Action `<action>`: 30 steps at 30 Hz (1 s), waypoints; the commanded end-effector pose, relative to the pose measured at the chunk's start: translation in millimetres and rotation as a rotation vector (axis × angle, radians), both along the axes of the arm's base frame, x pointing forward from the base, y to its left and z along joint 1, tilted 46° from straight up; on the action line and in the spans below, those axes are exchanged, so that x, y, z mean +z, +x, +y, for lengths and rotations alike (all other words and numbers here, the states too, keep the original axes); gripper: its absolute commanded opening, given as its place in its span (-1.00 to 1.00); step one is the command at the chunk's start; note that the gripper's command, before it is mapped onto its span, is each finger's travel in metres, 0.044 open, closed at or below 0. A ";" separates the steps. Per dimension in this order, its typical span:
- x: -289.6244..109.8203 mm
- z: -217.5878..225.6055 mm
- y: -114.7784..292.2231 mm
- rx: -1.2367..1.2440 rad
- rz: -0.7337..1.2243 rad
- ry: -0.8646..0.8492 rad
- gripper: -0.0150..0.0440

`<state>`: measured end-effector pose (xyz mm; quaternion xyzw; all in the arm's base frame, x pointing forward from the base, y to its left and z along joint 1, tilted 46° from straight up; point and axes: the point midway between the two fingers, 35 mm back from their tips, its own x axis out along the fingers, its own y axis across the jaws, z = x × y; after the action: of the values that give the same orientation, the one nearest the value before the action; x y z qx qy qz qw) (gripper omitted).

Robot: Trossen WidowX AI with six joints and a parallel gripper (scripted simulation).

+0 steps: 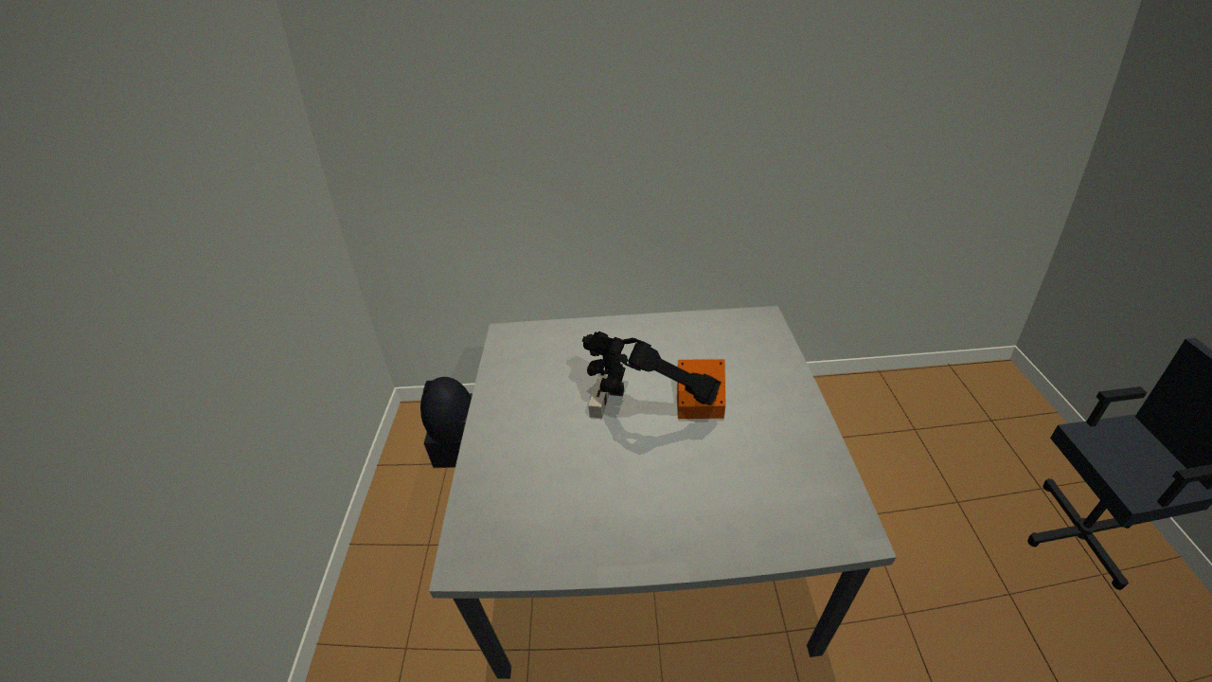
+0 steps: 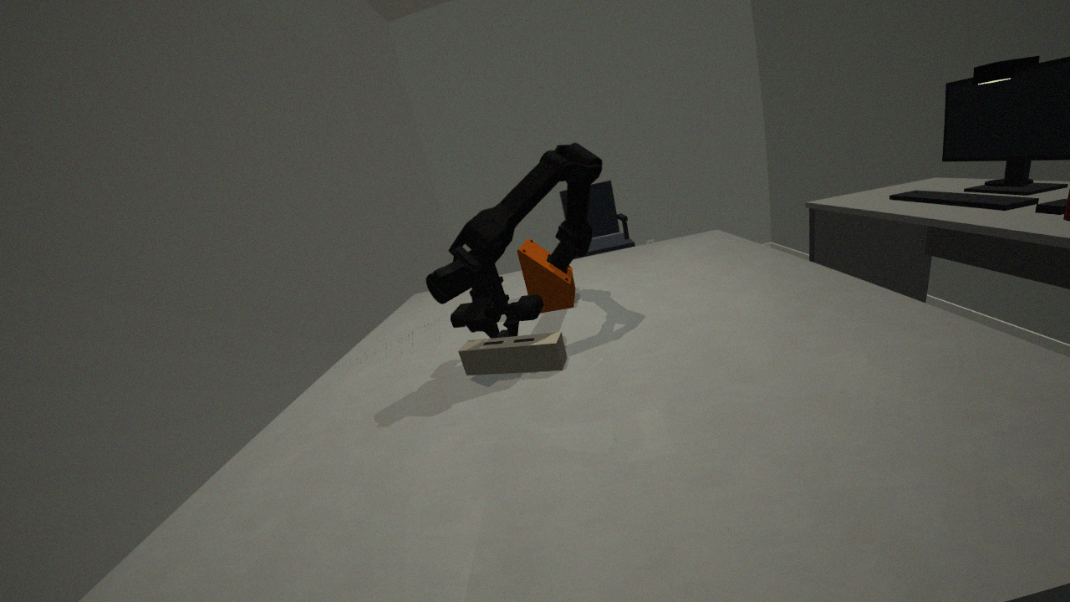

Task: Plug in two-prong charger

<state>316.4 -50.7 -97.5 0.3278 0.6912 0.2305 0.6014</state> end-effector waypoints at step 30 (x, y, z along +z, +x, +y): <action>-0.8 -2.1 18.5 -0.003 -0.037 -0.010 -0.49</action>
<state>320.1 -51.1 -97.8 0.3313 0.6952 0.2295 0.5953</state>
